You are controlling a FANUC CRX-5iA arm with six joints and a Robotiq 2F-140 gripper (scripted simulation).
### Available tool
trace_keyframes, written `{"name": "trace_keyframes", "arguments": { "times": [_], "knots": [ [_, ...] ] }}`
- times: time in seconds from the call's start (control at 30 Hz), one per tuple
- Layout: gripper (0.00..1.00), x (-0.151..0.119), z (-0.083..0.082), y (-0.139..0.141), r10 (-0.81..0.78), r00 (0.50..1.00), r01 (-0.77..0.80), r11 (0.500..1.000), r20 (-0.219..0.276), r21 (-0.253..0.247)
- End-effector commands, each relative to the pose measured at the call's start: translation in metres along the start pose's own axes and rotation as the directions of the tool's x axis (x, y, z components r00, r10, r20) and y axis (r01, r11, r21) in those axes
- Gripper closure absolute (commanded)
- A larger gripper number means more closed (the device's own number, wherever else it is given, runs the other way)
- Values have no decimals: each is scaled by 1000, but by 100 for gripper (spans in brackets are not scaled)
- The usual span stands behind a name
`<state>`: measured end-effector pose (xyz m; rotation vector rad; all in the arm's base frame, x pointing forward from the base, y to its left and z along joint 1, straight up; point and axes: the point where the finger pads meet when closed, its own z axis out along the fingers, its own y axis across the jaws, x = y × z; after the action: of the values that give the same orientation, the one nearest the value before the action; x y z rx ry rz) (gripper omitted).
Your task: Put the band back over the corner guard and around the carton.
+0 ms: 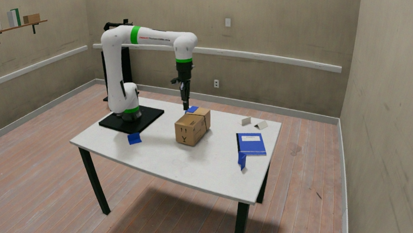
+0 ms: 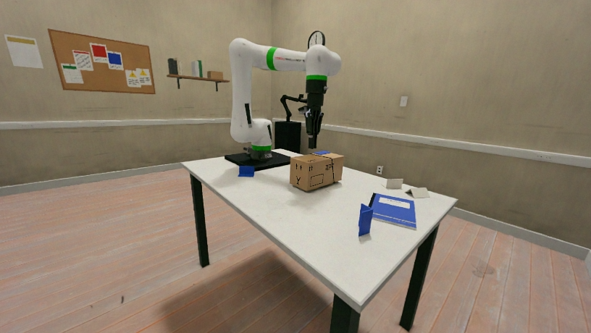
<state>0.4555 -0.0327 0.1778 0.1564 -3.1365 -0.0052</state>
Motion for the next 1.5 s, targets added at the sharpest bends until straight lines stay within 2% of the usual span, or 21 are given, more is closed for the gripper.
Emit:
{"name": "trace_keyframes", "arguments": {
  "times": [0.0,0.8,1.47],
  "knots": [
    [82,0,-1,0,0,1000,0,1000,2,1],
    [82,-1,6,0,0,1000,0,1000,2,0],
    [82,-1,19,-1,-1,1000,1,1000,2,0]
  ]
}}
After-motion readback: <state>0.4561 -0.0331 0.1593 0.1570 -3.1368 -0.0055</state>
